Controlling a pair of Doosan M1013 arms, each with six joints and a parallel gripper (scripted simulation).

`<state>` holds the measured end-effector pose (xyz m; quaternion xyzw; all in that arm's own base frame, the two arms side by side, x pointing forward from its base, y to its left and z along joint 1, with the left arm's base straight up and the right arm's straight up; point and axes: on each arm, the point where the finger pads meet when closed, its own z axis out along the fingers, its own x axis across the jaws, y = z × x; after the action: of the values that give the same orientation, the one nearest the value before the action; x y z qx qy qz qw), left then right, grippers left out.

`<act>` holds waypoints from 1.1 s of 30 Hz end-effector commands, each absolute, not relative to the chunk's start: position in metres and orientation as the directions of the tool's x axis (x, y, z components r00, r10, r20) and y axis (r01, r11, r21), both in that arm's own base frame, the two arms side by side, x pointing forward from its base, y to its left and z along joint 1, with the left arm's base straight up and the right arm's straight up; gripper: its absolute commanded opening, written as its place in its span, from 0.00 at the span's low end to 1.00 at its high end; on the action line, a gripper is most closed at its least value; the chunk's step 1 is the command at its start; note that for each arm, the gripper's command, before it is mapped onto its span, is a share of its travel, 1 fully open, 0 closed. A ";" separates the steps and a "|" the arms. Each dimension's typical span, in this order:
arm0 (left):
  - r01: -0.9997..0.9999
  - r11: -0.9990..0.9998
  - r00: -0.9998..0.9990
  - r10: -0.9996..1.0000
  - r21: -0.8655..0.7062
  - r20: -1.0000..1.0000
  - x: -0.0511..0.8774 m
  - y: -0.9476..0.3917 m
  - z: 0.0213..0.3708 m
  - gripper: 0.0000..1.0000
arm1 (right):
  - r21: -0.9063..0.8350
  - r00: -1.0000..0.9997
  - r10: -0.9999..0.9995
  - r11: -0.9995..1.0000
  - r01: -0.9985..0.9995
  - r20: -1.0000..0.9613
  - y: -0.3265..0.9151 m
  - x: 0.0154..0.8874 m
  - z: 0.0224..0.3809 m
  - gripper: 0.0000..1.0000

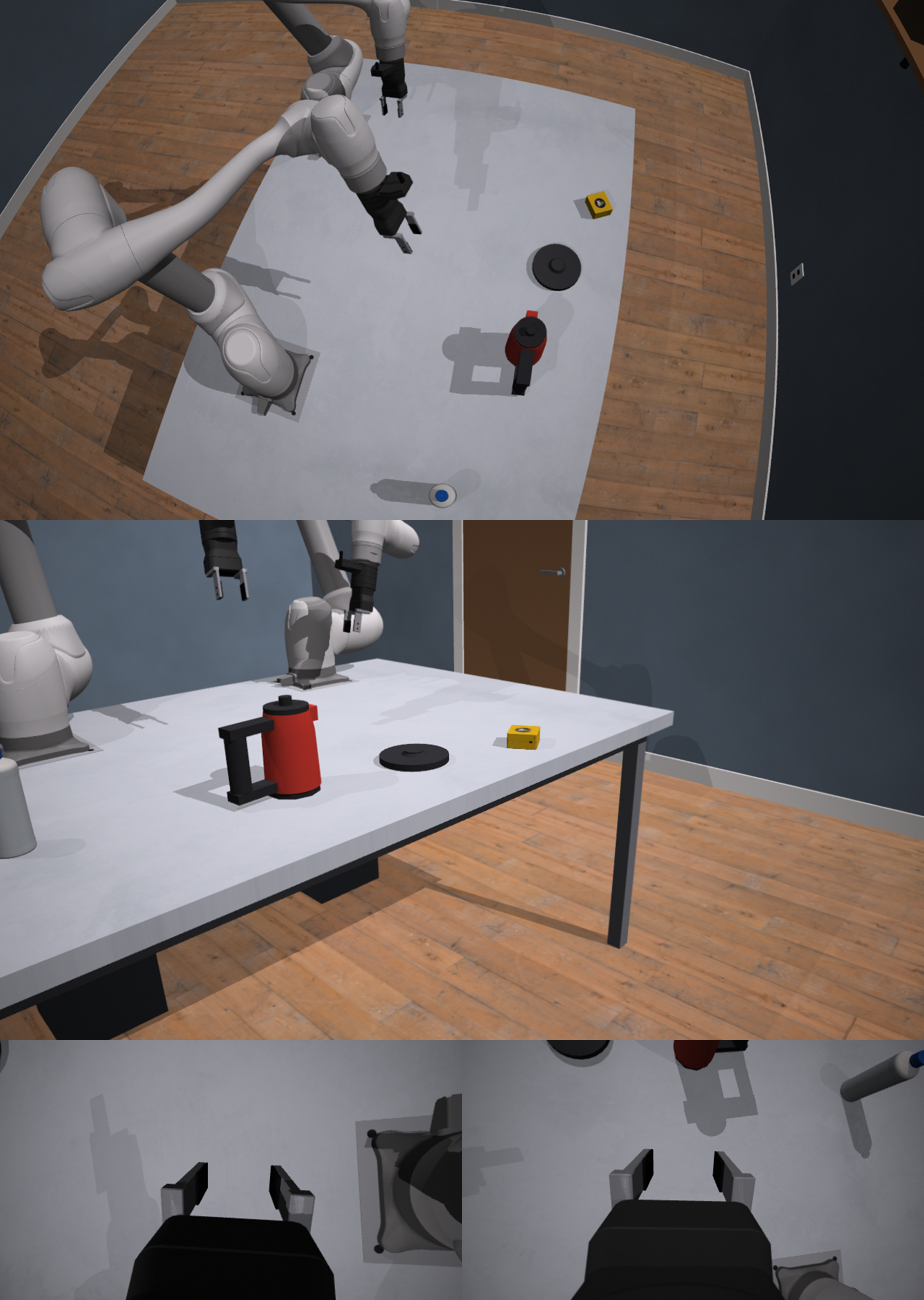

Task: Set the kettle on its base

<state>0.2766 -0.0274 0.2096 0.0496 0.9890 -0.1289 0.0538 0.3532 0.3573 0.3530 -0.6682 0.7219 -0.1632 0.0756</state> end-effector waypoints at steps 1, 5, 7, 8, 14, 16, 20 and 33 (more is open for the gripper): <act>0.112 0.962 -0.989 0.084 -0.249 -0.120 0.277 -0.027 0.210 1.00 | -0.337 -0.096 -0.990 0.054 -0.940 0.108 0.358 0.353 0.354 1.00; 0.112 0.962 -0.989 0.084 -0.249 -0.120 0.277 -0.027 0.210 1.00 | -0.337 -0.096 -0.990 0.054 -0.940 0.108 0.358 0.353 0.354 1.00; 0.112 0.962 -0.989 0.084 -0.249 -0.120 0.277 -0.027 0.210 1.00 | -0.337 -0.096 -0.990 0.054 -0.940 0.108 0.358 0.353 0.354 1.00; 0.112 0.962 -0.989 0.084 -0.249 -0.120 0.277 -0.027 0.210 1.00 | -0.337 -0.096 -0.990 0.054 -0.940 0.108 0.358 0.353 0.354 1.00; 0.112 0.962 -0.989 0.084 -0.249 -0.120 0.277 -0.027 0.210 1.00 | -0.337 -0.096 -0.990 0.054 -0.940 0.108 0.358 0.353 0.354 1.00; 0.112 0.962 -0.989 0.084 -0.249 -0.120 0.277 -0.027 0.210 1.00 | -0.337 -0.096 -0.990 0.054 -0.940 0.108 0.358 0.353 0.354 1.00; 0.112 0.962 -0.989 0.084 -0.249 -0.119 0.277 -0.027 0.210 1.00 | -0.337 -0.096 -0.990 0.054 -0.940 0.108 0.358 0.353 0.354 1.00; 0.103 0.964 -0.992 0.081 -0.245 -0.098 0.278 -0.008 0.208 1.00 | -0.337 -0.096 -0.990 0.054 -0.940 0.108 0.358 0.353 0.354 1.00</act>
<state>0.2771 -0.0159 0.2082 0.0454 0.9896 -0.1278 0.0486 0.3532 0.3573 0.3530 -0.6682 0.7219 -0.1632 0.0756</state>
